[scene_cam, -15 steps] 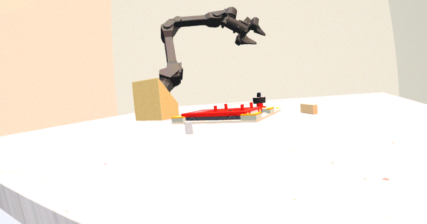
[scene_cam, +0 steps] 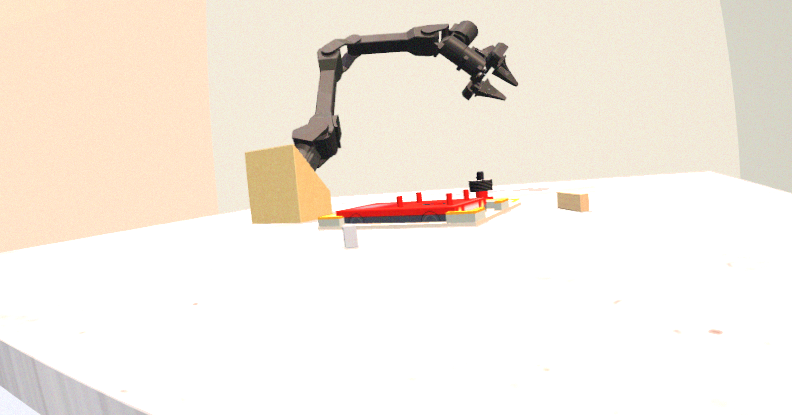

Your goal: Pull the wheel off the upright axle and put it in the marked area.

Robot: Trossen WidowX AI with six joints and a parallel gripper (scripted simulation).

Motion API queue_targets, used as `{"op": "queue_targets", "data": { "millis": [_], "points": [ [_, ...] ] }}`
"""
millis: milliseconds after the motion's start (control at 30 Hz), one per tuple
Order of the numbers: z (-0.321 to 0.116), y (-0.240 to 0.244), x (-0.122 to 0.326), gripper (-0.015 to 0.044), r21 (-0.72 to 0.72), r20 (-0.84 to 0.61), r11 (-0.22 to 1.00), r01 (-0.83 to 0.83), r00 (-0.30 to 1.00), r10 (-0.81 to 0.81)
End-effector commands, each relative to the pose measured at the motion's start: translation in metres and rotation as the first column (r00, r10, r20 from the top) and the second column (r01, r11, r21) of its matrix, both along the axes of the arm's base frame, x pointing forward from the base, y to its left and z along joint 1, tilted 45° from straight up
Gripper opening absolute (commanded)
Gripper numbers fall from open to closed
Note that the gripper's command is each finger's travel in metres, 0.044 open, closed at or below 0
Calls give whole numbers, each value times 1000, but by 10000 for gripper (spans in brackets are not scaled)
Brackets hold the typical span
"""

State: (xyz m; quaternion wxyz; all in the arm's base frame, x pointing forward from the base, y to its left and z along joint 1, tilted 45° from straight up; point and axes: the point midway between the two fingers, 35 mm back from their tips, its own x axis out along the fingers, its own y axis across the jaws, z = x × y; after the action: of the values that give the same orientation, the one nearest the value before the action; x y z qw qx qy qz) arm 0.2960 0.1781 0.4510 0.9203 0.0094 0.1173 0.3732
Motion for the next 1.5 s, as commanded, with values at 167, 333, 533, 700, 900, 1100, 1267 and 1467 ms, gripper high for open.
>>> {"op": "queue_targets", "data": {
  "millis": [167, 333, 533, 700, 900, 1100, 1267, 1467],
  "points": [
    [-85, -26, 55, 300, -141, -217, 990, 25, 974, -55],
    [-140, -51, 79, 300, -194, -375, 981, 25, 922, -97],
    [-204, -88, 95, 300, -218, -561, 976, 12, 817, -135],
    [-258, -122, 96, 300, -199, -710, 980, 0, 689, -144],
    [-319, -164, 83, 300, -118, -866, 993, 12, 489, -109],
    [-366, -200, 60, 300, 8, -959, 997, 72, 284, -13],
    [-367, -200, 60, 300, 13, -961, 997, 75, 278, -9],
    [-363, -195, 62, 300, 13, -961, 997, 75, 278, -8]
  ]
}}
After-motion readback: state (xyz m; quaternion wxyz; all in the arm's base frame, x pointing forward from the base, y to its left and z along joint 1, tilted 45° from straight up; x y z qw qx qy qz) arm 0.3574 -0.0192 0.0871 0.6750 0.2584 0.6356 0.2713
